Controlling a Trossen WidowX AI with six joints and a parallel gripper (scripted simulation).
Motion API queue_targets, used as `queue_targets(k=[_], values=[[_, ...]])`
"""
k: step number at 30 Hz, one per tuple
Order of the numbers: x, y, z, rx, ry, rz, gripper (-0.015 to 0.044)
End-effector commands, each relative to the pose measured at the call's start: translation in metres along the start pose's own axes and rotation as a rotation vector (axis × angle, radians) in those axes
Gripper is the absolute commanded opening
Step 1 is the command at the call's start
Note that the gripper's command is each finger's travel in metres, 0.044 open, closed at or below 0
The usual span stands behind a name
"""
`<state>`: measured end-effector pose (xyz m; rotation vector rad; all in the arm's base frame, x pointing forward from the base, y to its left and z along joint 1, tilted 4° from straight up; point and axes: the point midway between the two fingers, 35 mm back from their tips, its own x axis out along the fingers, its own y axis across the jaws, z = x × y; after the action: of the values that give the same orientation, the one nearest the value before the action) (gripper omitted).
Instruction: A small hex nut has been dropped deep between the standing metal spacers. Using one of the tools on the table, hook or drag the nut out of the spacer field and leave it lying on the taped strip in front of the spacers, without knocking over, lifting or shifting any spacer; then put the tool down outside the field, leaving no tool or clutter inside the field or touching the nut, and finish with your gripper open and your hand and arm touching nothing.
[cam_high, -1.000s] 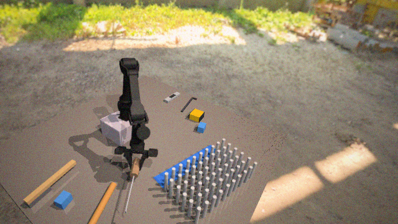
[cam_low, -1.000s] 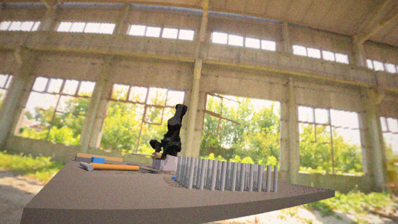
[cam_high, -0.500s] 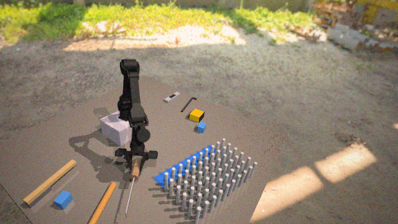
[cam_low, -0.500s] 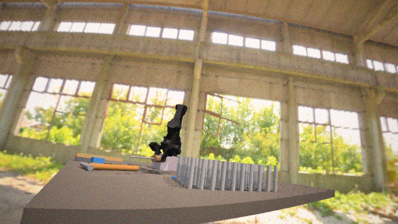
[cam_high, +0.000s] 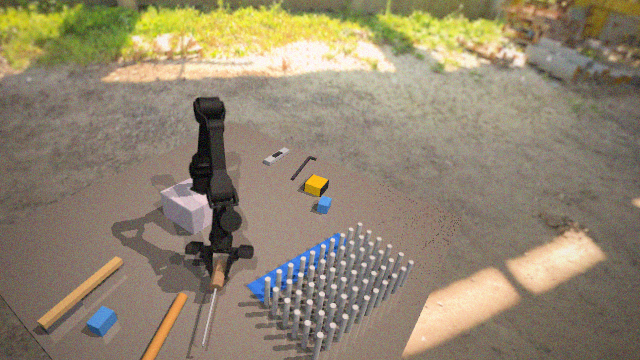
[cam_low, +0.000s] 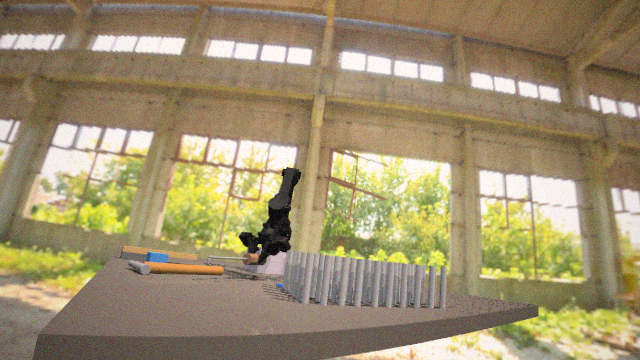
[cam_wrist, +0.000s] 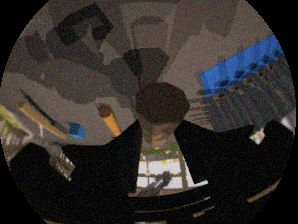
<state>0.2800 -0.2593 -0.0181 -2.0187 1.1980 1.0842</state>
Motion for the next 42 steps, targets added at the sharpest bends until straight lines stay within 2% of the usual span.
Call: queue_targets(k=[1,42], values=[[0.002,0.000,0.000,0.006,0.008,0.003,0.0000],[0.027,0.004,0.027,0.006,0.007,0.003,0.0000]])
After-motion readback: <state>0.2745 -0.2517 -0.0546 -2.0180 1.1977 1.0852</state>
